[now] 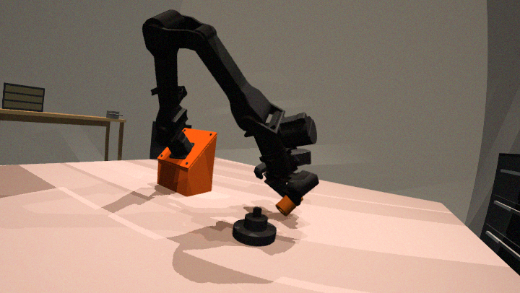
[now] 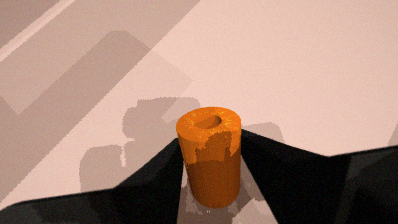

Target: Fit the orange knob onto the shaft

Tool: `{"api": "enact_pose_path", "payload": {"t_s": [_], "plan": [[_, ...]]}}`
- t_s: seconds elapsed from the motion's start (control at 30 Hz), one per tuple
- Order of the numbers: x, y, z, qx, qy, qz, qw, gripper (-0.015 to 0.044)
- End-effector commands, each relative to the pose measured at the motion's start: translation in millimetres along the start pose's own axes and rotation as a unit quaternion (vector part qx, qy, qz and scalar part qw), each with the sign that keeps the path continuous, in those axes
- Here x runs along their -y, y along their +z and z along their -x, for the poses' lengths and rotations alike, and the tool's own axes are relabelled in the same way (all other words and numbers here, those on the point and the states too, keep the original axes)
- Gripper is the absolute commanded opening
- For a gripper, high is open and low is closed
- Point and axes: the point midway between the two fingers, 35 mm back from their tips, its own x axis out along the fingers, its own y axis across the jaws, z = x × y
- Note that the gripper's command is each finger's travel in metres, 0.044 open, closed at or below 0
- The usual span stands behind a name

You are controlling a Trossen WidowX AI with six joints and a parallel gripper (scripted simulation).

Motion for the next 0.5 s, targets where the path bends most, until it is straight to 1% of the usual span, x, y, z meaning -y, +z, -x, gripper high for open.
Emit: {"api": "enact_pose_path", "payload": {"t_s": [0.0, 0.47], "plan": [[-0.4, -4.1, 2.9, 0.036, 0.0, 0.001, 0.999, 0.018], [-0.8, -19.0, 8.8, 0.156, 0.001, 0.002, 0.988, 0.018]]}}
